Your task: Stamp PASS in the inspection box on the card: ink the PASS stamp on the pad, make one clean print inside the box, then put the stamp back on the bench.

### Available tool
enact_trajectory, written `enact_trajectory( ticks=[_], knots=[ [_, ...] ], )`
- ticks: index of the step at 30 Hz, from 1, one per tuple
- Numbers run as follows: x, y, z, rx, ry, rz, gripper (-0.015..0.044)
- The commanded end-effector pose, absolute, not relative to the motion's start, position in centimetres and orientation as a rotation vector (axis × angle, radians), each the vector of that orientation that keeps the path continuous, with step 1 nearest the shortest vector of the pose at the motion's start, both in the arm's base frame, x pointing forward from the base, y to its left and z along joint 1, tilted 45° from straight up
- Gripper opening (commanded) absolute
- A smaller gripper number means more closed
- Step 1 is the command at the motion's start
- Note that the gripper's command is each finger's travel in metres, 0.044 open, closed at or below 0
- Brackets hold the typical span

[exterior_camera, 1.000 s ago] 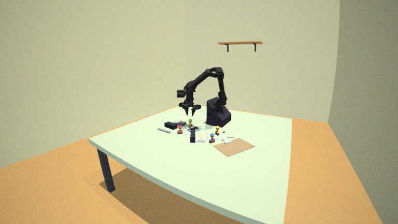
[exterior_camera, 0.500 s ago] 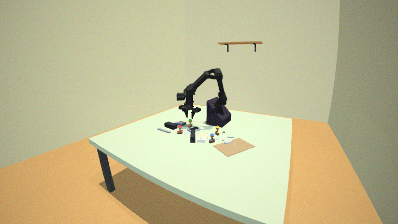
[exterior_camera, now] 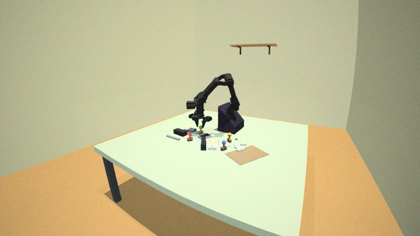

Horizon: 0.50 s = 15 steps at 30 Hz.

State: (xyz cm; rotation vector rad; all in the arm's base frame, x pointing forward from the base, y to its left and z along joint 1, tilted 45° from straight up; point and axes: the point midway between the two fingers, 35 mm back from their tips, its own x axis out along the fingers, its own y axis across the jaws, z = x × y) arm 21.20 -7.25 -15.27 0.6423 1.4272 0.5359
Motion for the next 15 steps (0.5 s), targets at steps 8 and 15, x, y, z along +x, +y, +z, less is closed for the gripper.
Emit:
enact_trajectory(
  ticks=[8,15],
  knots=[
    [21.0,-5.7,-16.5,0.654,1.432,0.541,0.0228],
    [20.9,-5.0,-17.0,0.655,1.432,0.542,0.0228]
  ],
)
